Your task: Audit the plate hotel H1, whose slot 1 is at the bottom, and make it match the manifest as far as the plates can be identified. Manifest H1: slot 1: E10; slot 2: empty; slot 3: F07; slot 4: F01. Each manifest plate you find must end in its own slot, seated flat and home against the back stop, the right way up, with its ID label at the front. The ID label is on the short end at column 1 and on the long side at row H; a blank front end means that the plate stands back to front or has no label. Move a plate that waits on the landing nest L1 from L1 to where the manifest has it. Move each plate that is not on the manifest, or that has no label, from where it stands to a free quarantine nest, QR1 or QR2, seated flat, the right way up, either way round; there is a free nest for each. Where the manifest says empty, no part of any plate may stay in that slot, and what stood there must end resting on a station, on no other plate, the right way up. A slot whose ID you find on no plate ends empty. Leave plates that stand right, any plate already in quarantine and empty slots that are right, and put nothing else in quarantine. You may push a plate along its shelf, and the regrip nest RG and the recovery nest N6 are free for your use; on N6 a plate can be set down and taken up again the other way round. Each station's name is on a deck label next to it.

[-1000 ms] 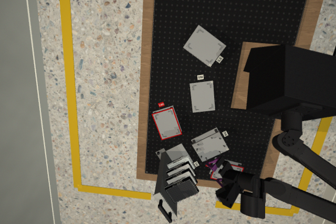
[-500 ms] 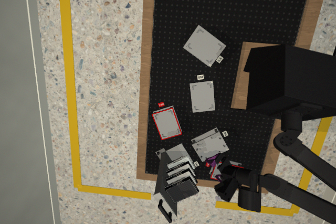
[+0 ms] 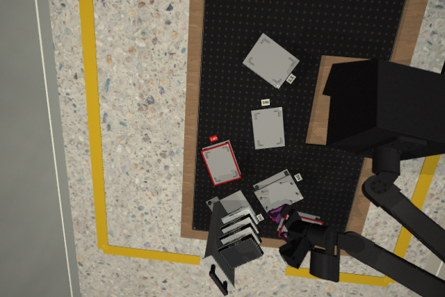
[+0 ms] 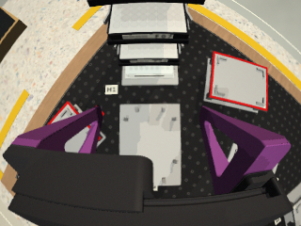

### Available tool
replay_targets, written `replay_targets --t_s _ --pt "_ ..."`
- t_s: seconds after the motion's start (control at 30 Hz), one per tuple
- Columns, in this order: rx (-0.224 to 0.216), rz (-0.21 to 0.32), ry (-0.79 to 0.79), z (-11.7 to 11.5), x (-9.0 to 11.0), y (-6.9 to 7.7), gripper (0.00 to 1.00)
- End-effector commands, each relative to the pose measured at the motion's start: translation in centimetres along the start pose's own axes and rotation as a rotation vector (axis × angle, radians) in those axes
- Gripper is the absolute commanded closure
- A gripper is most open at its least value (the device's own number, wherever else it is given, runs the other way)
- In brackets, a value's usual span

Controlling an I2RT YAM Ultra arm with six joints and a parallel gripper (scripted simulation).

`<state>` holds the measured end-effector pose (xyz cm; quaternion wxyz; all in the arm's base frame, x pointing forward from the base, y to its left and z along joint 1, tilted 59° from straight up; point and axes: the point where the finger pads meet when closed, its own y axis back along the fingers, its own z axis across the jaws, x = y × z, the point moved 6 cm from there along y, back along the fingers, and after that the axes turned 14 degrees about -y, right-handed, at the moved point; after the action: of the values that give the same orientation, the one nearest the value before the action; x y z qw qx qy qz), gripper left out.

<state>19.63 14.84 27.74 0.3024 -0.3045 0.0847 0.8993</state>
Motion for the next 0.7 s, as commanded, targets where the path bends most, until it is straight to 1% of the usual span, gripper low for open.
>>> replay_targets --t_s 0.0,0.27,0.67 --pt "-0.013 -0.032 0.017 0.67 -1.05 -0.21 0.0" --pt "-0.013 -0.032 0.017 0.86 -1.75 -0.9 0.0" --pt "-0.013 -0.032 0.017 0.86 -1.76 -0.9 0.0"
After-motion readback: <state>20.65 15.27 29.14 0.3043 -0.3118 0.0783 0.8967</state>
